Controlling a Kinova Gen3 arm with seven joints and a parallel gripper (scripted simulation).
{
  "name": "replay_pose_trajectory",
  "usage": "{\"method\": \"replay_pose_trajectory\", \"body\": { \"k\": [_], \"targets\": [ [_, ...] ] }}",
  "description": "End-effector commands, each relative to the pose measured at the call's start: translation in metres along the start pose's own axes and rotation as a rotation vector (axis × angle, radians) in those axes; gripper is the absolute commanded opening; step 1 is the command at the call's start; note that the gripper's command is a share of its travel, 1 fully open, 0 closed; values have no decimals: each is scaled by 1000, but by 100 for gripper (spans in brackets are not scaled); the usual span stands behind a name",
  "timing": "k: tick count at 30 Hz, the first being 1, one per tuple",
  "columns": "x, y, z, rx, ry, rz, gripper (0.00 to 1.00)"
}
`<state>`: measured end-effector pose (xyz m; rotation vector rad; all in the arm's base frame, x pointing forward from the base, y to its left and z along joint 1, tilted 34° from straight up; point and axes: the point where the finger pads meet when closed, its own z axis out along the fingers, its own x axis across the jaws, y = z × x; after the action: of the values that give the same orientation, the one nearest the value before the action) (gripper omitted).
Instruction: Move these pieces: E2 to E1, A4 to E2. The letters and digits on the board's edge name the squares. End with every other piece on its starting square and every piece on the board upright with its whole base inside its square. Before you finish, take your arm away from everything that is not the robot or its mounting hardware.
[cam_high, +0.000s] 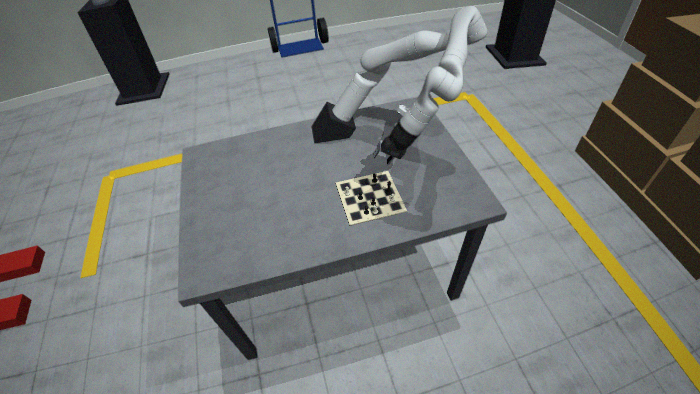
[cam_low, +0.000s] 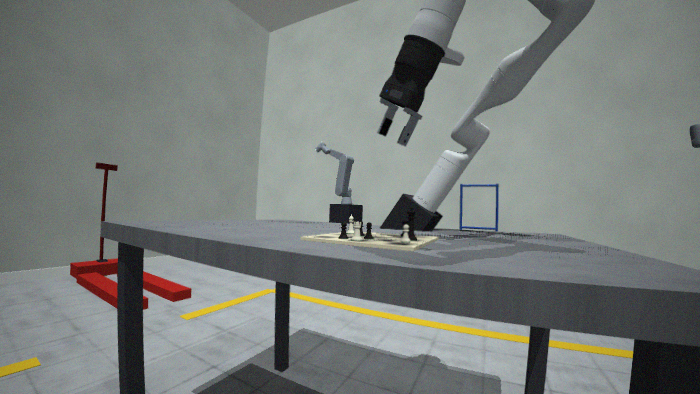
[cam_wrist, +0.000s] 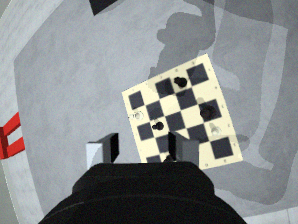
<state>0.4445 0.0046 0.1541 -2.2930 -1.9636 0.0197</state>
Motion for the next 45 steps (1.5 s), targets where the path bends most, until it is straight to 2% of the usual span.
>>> {"method": "replay_pose_trajectory", "body": {
  "k": [1,9,10,20,21,31,32,42,43,45],
  "targets": [
    [-7,5,6,15,-2,23,100],
    [-7,5,6,15,-2,23,100],
    [-8,11,14,42,17,66,100],
    [-8,11,14,42,17,66,100],
    [-9,17,23,69,37,108,100],
    [-9,17,23,69,37,108,100],
    [-10,23,31,95,57,149,100],
    [-10,23,31,95,57,149,100],
    [-11,29,39,122,77,189,100],
    [-11,29,39,122,77,189,100]
  ]
}}
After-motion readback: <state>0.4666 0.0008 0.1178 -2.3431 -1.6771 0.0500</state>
